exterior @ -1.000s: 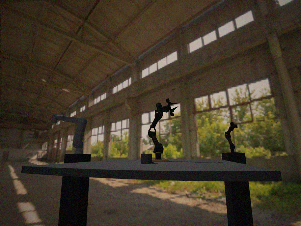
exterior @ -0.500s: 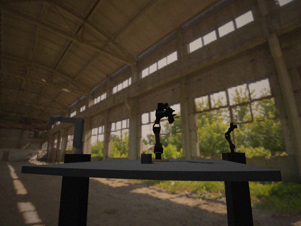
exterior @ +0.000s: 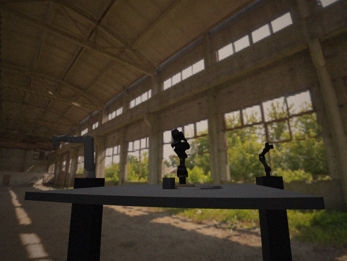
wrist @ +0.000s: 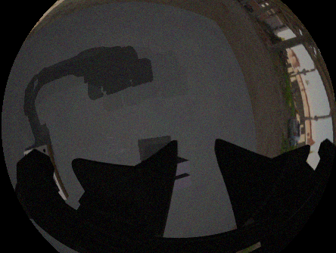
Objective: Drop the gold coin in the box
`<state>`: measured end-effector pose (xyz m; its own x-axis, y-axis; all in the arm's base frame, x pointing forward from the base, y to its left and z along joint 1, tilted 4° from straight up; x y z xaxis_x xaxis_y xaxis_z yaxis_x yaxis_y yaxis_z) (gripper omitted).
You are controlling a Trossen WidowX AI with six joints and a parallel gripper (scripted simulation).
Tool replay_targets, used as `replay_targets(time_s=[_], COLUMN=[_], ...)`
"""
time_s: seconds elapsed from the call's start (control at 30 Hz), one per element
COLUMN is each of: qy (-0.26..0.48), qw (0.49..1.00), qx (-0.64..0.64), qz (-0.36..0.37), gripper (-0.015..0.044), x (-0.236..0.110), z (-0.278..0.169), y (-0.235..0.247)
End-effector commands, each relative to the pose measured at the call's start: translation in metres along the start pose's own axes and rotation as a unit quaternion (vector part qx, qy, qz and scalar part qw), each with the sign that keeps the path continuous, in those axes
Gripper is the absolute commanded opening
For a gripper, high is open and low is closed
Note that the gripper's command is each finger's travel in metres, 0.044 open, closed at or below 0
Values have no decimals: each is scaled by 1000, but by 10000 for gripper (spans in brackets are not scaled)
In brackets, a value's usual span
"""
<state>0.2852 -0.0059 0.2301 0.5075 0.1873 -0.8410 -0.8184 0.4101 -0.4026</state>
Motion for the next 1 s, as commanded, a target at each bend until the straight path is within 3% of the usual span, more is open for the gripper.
replay_targets(time_s=[0.0, 0.2, 0.43, 0.57, 0.97], qy=[94, 198, 200, 200, 200], qw=[992, 954, 952, 952, 952], qx=[8, 9, 9, 9, 9], qz=[81, 225, 229, 229, 229], gripper=[161, 161, 161, 161, 161], x=[14, 15, 16, 42, 58], z=[-45, -100, -102, -113, -118], y=[18, 52, 54, 68, 78])
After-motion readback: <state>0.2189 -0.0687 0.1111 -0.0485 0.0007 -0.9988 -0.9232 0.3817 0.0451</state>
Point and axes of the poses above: the point midway between the two fingers, 35 mm back from their tips, its own x axis out along the fingers, its own y axis across the jaws, z = x × y, the point moved 4 cm from there along -x, back along the fingers, and after that the axes turned 6 degrees about x, right-handed, at the moved point
